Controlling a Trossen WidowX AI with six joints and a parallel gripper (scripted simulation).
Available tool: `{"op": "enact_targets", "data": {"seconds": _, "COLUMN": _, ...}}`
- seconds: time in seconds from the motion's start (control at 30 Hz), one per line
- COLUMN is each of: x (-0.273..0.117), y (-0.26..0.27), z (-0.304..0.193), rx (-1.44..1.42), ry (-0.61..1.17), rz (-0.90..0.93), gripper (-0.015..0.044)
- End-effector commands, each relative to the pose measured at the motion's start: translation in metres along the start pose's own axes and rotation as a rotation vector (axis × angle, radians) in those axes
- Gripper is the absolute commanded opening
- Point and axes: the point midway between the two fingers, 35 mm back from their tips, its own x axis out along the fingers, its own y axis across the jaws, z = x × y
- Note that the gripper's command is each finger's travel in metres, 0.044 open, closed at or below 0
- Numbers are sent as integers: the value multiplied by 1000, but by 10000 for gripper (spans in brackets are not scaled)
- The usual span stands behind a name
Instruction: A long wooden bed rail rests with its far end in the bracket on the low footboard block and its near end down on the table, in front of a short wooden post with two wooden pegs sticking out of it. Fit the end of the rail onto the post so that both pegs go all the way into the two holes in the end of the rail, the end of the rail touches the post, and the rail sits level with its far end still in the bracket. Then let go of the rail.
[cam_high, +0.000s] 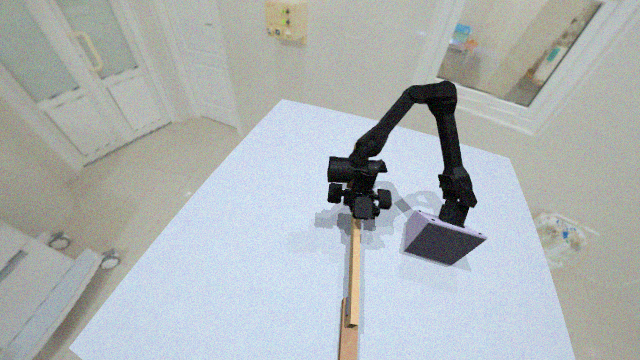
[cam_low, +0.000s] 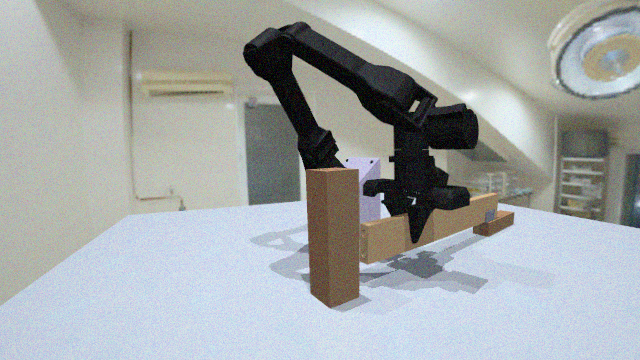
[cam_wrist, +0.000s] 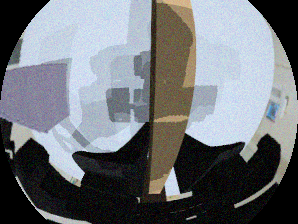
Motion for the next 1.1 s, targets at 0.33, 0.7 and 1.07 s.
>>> {"op": "enact_targets", "data": {"seconds": 0.33, "x": 1, "y": 0, "z": -5, "rx": -3, "ry": -1, "rz": -2, "gripper": 0}}
{"op": "enact_targets", "data": {"seconds": 0.7, "x": 0, "y": 0, "z": -8, "rx": -3, "ry": -1, "rz": -2, "gripper": 0}}
{"op": "enact_targets", "data": {"seconds": 1.07, "x": -1, "y": 0, "z": -11, "rx": -3, "ry": -1, "rz": -2, "gripper": 0}}
